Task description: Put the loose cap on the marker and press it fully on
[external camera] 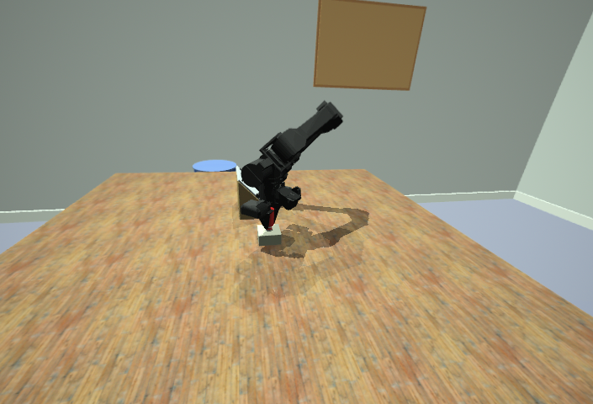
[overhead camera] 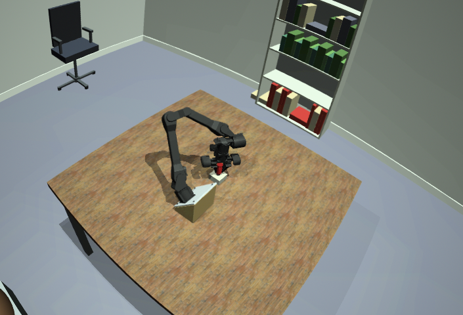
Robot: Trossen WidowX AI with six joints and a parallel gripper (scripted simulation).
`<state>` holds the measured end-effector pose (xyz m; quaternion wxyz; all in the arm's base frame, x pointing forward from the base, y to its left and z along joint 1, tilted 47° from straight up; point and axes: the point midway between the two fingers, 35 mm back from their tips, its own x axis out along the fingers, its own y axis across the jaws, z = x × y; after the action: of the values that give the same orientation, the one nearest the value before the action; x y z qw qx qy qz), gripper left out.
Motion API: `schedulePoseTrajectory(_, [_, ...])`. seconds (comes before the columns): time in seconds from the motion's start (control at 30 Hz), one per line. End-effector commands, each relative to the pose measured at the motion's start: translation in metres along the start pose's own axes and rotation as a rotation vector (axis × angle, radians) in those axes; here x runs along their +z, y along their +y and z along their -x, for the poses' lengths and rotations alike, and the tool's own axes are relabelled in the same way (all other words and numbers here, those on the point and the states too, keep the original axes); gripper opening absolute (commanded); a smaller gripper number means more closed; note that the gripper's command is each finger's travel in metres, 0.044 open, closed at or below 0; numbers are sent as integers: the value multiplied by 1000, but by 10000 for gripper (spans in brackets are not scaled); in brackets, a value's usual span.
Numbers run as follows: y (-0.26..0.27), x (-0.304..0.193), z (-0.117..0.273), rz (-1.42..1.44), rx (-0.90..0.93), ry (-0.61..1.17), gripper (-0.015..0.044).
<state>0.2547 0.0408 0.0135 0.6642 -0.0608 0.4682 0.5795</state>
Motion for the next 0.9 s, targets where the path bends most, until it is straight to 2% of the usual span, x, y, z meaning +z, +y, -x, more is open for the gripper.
schedulePoseTrajectory(0.0, [0, 0, -1, -6, 2, -2, 0])
schedulePoseTrajectory(0.57, [0, 0, 0, 0, 0, 0, 440])
schedulePoseTrajectory(0.67, [-1, 0, 9, 0, -1, 1, 440])
schedulePoseTrajectory(0.8, [-2, 0, 65, -1, -2, 3, 440])
schedulePoseTrajectory(0.87, [0, -1, 75, -1, -1, 3, 440])
